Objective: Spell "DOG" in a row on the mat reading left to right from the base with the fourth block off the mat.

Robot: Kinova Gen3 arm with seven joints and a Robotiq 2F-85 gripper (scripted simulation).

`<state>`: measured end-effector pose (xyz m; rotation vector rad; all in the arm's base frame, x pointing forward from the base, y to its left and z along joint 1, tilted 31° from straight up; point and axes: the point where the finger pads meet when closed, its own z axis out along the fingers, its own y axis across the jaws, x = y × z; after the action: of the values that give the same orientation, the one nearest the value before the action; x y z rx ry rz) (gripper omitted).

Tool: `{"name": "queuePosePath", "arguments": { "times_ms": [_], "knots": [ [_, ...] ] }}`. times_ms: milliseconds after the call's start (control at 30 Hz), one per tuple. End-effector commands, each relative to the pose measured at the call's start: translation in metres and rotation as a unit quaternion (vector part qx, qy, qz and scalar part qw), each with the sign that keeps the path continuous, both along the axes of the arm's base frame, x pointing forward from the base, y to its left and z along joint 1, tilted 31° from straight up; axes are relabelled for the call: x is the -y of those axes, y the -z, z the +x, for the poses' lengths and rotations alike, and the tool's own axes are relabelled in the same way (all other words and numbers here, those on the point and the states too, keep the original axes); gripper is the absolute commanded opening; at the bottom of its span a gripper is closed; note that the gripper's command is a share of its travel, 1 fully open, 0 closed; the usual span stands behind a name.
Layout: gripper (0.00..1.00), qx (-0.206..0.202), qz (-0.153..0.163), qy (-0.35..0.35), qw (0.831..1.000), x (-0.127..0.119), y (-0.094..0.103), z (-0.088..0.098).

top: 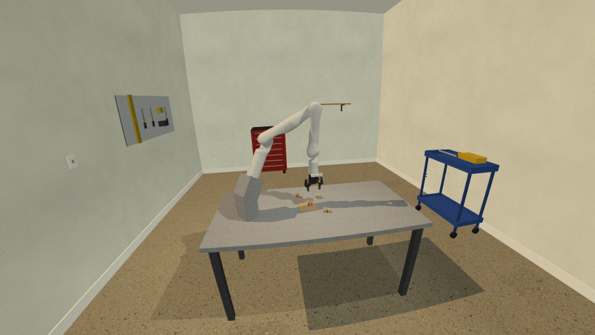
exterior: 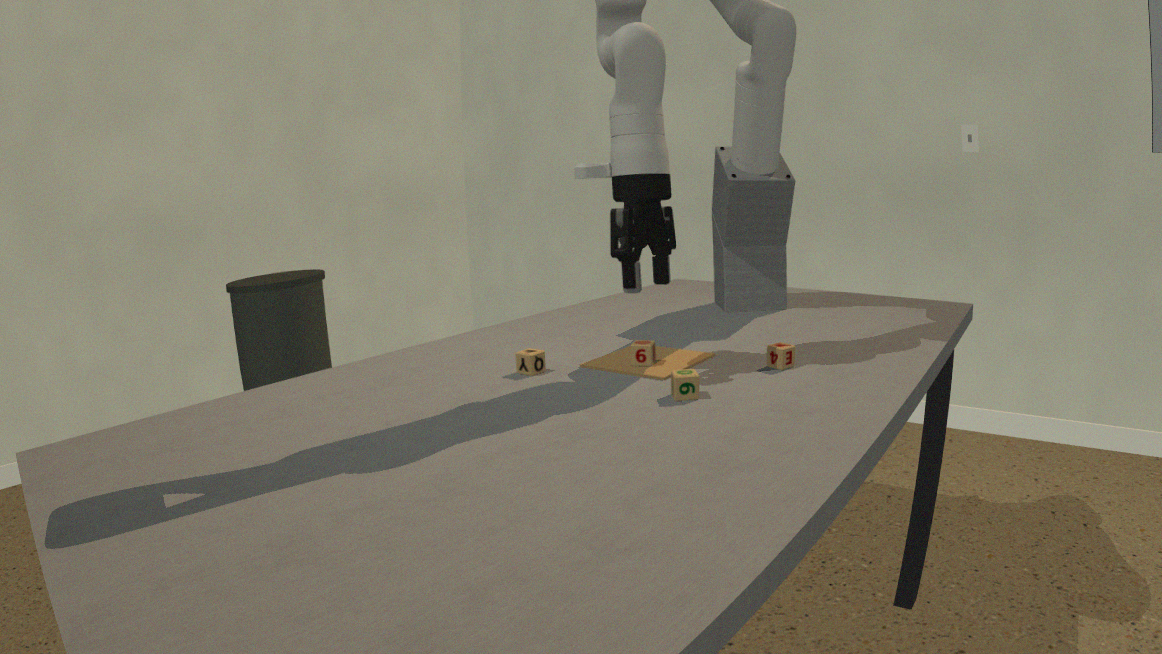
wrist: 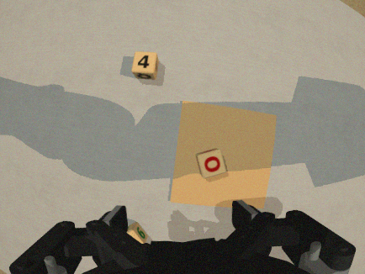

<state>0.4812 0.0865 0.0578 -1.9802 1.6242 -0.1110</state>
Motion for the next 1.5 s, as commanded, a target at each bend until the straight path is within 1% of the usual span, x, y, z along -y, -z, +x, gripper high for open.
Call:
{"name": "queuePosePath", "arguments": {
  "times_ms": [0,33,167,200,267,367,400,467,567,600,767,800,867,967,1000,1067,1167,1200,1367,1400,1467],
  "knots": [
    [1.00,-0.001,-0.001,-0.004,1.000,0.003,0.001,0.000],
    [1.00,0.003,0.000,-0.004,1.000,0.006,-0.001,0.008],
    [1.00,0.000,0.000,-0.004,1.000,0.006,0.001,0.004],
    [1.00,0.003,0.000,-0.005,1.000,0.010,-0.001,0.012],
    [1.00,0.000,0.001,-0.005,1.000,0.010,0.001,0.008],
    [1.00,0.000,0.001,-0.005,1.000,0.010,0.001,0.008],
    [1.00,0.003,0.001,-0.005,1.000,0.014,-0.001,0.016],
    [1.00,0.000,0.001,-0.005,1.000,0.014,0.001,0.012],
    [1.00,0.000,0.001,-0.005,1.000,0.014,0.001,0.012],
    [1.00,0.003,0.001,-0.005,1.000,0.018,-0.001,0.020],
    [1.00,0.000,0.001,-0.005,1.000,0.018,0.001,0.016],
    [1.00,0.003,0.001,-0.005,1.000,0.023,0.000,0.024],
    [1.00,0.000,0.001,-0.005,1.000,0.022,0.001,0.020],
    [1.00,0.000,0.001,-0.005,1.000,0.022,0.001,0.020],
    [1.00,0.003,0.000,-0.005,1.000,0.027,0.000,0.028],
    [1.00,-0.001,0.001,-0.005,1.000,0.027,0.001,0.024],
    [1.00,-0.001,0.001,-0.005,1.000,0.027,0.001,0.024],
    [1.00,0.003,0.000,-0.005,1.000,0.032,0.000,0.032],
    [1.00,-0.001,0.000,-0.005,1.000,0.032,0.002,0.028],
    [1.00,0.002,-0.001,-0.005,1.000,0.037,0.000,0.035],
    [1.00,-0.001,0.000,-0.005,1.000,0.037,0.002,0.031]
  ]
}}
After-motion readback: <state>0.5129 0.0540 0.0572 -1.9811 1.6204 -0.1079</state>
